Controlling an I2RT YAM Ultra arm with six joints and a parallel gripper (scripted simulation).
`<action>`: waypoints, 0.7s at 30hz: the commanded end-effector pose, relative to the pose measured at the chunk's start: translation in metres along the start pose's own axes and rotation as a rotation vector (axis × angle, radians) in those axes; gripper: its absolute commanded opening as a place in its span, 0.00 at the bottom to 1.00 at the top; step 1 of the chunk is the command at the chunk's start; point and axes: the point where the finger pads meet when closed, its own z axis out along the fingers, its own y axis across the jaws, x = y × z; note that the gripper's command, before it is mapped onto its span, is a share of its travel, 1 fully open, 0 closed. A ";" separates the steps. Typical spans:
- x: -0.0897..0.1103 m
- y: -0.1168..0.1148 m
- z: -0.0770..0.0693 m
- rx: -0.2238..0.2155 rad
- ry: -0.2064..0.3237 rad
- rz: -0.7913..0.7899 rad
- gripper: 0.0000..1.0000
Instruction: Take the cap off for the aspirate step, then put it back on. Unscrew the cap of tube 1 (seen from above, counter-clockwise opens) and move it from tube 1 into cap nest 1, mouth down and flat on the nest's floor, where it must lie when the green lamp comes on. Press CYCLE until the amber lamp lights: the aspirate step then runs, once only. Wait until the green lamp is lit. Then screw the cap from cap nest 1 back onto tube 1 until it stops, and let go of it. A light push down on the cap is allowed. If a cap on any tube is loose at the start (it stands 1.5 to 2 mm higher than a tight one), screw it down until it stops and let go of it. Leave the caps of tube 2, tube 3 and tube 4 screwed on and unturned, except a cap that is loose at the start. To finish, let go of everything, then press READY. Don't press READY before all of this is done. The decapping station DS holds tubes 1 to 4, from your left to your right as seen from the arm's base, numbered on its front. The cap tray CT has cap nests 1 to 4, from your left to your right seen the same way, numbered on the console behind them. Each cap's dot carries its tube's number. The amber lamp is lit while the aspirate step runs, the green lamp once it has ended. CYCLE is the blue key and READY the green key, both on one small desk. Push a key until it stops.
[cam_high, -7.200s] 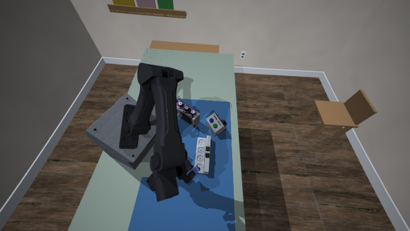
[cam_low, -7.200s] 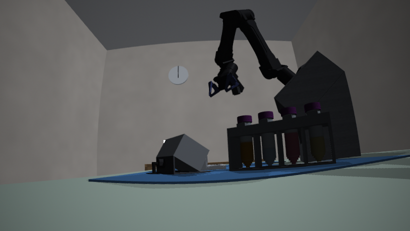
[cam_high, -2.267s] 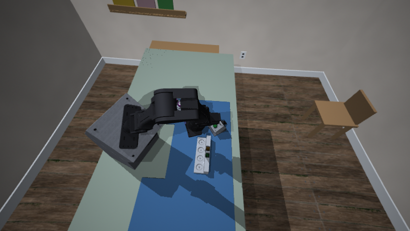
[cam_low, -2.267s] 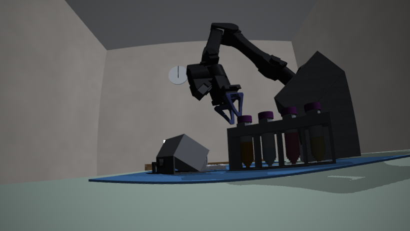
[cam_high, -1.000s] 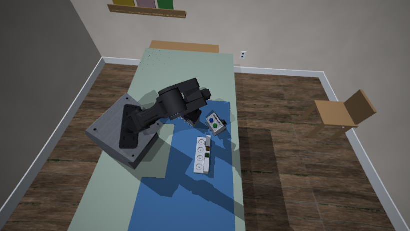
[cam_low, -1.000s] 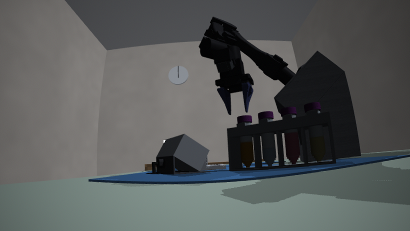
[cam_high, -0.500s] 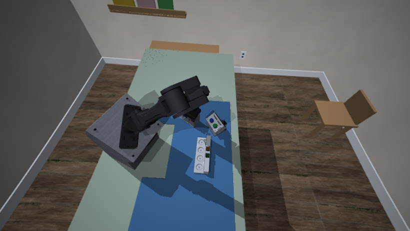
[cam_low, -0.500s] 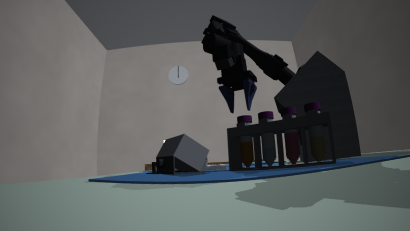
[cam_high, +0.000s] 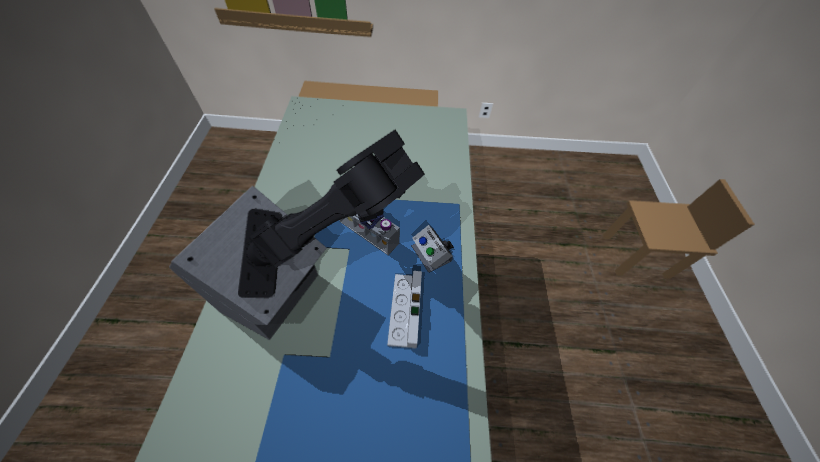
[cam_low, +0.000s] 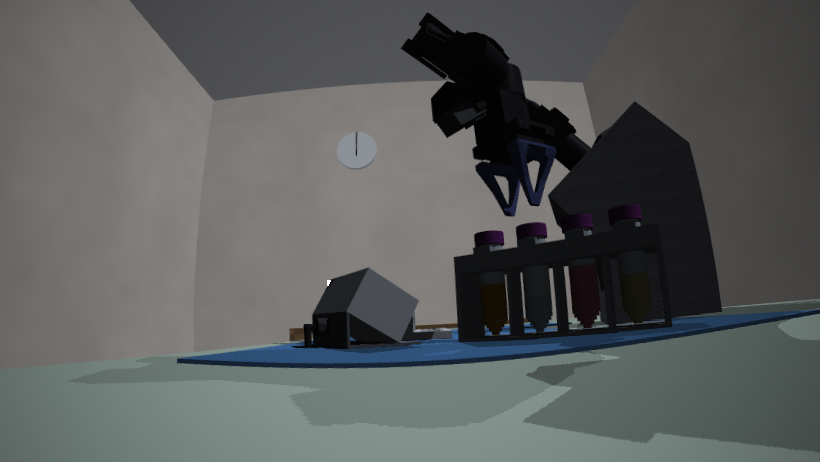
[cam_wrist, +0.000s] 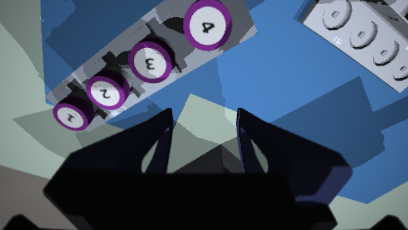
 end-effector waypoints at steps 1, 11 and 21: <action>0.000 0.015 -0.004 -0.003 -0.014 0.268 0.49; 0.008 0.057 -0.004 -0.007 -0.013 0.684 0.49; 0.017 0.106 -0.004 -0.010 -0.011 1.013 0.49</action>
